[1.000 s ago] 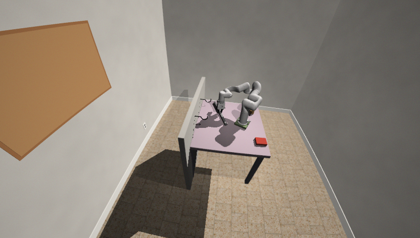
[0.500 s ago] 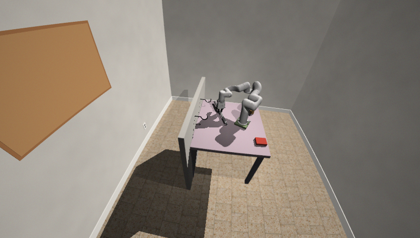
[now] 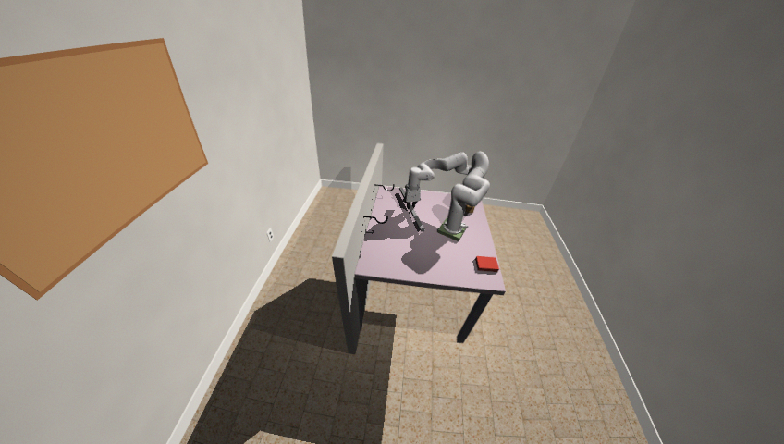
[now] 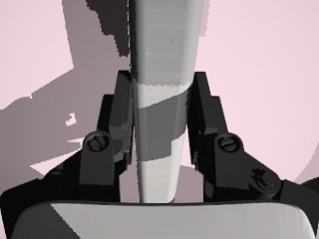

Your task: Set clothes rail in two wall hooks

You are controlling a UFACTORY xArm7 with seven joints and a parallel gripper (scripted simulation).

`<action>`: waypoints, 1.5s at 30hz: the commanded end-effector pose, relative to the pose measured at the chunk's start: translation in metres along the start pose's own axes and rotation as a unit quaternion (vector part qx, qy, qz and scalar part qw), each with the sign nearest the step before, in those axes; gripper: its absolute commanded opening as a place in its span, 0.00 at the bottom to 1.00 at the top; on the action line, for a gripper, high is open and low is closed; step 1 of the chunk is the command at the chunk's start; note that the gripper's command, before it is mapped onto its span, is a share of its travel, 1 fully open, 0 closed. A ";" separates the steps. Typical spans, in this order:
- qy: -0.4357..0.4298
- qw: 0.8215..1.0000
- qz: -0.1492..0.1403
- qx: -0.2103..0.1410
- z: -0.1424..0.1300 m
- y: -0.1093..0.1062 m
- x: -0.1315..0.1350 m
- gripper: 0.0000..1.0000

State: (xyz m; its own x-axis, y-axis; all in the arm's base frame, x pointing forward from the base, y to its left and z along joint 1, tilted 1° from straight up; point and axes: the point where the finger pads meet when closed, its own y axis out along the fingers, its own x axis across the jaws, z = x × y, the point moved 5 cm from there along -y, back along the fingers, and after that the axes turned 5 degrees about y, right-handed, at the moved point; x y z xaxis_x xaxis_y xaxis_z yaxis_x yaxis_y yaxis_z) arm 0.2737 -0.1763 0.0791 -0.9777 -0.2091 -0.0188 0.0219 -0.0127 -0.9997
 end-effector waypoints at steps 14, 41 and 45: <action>0.000 1.000 0.001 0.001 0.001 -0.011 -0.001 0.00; 0.000 1.000 0.001 0.001 0.001 -0.028 -0.001 0.00; 0.000 1.000 0.001 0.001 0.001 -0.029 -0.001 0.00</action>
State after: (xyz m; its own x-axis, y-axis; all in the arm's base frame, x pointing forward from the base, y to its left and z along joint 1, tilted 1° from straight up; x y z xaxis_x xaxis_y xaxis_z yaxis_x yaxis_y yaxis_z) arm 0.2732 -0.1760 0.1061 -0.9777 -0.2091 -0.0190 0.0222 -0.0129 -0.9997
